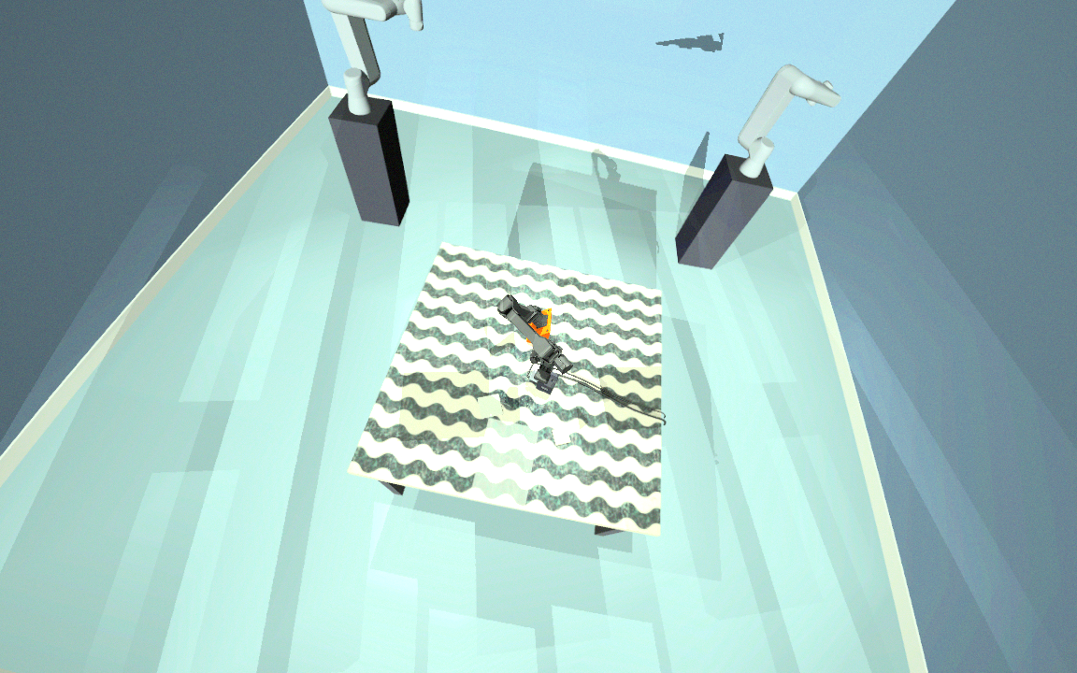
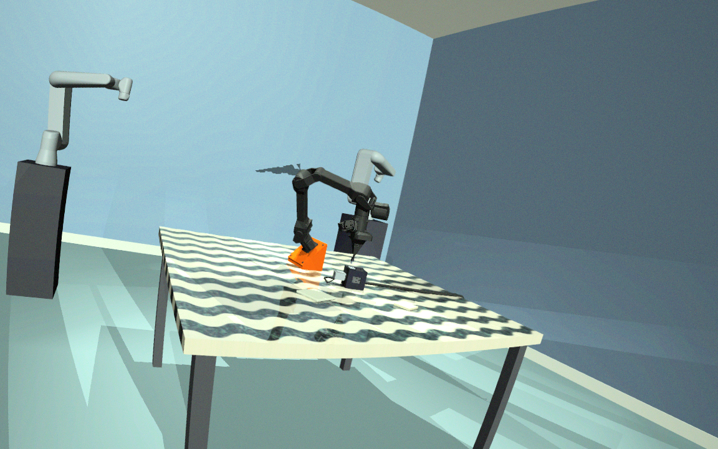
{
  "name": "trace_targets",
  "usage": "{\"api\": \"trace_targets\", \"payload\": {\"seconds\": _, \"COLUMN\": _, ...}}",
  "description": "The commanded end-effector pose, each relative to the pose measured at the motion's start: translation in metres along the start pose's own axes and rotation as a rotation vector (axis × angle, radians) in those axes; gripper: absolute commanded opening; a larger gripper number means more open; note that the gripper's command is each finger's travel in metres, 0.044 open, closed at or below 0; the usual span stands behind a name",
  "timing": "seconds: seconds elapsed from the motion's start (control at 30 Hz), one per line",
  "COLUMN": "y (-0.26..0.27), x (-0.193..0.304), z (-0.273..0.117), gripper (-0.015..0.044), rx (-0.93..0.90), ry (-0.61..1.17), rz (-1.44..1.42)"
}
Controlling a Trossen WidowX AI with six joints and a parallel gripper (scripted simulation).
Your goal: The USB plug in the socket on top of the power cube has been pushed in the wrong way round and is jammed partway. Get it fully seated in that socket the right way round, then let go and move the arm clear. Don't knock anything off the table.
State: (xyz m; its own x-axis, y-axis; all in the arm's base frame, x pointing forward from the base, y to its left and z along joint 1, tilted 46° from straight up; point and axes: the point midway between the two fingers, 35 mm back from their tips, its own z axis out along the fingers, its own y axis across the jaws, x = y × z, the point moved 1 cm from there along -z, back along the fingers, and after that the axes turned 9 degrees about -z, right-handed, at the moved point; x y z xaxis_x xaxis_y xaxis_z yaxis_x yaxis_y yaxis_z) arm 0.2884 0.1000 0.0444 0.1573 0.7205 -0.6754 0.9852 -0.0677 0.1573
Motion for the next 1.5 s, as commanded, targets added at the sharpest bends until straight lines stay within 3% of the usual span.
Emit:
{"api": "trace_targets", "payload": {"seconds": 0.0, "y": -0.0003, "x": -0.0001, "z": 0.001, "gripper": 0.0, "rx": 0.005, "ry": 0.006, "rz": -0.001}}
{"api": "trace_targets", "payload": {"seconds": 1.47, "y": -0.0001, "x": 0.0014, "z": 0.0063, "gripper": 0.0, "rx": 0.0, "ry": 0.037, "rz": 0.002}}
